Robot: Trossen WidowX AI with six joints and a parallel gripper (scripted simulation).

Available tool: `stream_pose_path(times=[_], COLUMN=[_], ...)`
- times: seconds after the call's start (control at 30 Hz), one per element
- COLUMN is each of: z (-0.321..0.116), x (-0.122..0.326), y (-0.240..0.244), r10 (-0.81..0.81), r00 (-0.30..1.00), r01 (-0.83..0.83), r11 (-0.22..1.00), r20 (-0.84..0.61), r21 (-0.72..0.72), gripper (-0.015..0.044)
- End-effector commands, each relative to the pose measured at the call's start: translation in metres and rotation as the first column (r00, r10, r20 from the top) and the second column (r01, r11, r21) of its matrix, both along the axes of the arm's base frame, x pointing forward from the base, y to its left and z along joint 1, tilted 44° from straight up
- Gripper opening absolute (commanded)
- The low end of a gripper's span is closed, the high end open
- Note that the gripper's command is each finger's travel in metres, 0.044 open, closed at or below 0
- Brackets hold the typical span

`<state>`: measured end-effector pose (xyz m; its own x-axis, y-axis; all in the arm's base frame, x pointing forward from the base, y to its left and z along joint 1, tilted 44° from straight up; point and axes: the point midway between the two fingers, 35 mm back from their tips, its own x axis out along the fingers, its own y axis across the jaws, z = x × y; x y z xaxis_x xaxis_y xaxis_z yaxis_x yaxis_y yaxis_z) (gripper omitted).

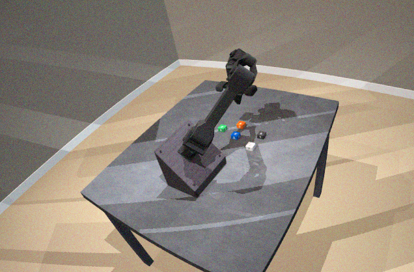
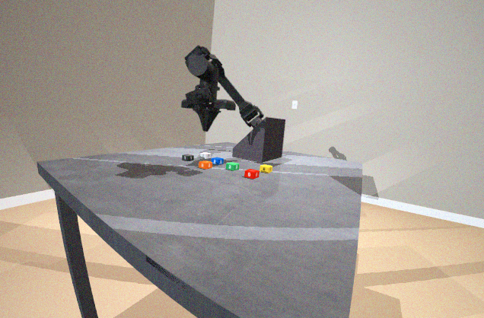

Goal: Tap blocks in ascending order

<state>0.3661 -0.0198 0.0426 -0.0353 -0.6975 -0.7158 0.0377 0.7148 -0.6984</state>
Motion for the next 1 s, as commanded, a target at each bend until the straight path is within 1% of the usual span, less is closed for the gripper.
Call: stream_pose_path(times=[0.0,0.23,0.4,0.67,0.83,0.97], z=[0.021,0.063,0.077,0.076,0.027,0.02], x=[-0.018,-0.083,-0.131,-0.132,-0.135,-0.137], y=[-0.011,-0.048,-0.068,-0.071,-0.118,-0.126], r10=[-0.002,0.003,-0.014,-0.014,-0.014,-0.014], r00=[1.0,1.0,1.0,1.0,1.0,1.0], r01=[0.002,-0.003,0.014,0.014,0.014,0.014], r11=[1.0,1.0,1.0,1.0,1.0,1.0], r20=[0.0,-0.003,-0.007,-0.007,-0.006,-0.006], r21=[-0.003,-0.008,-0.001,0.0,0.0,-0.004], gripper=[0.002,0.002,0.002,0.002,0.002,0.002])
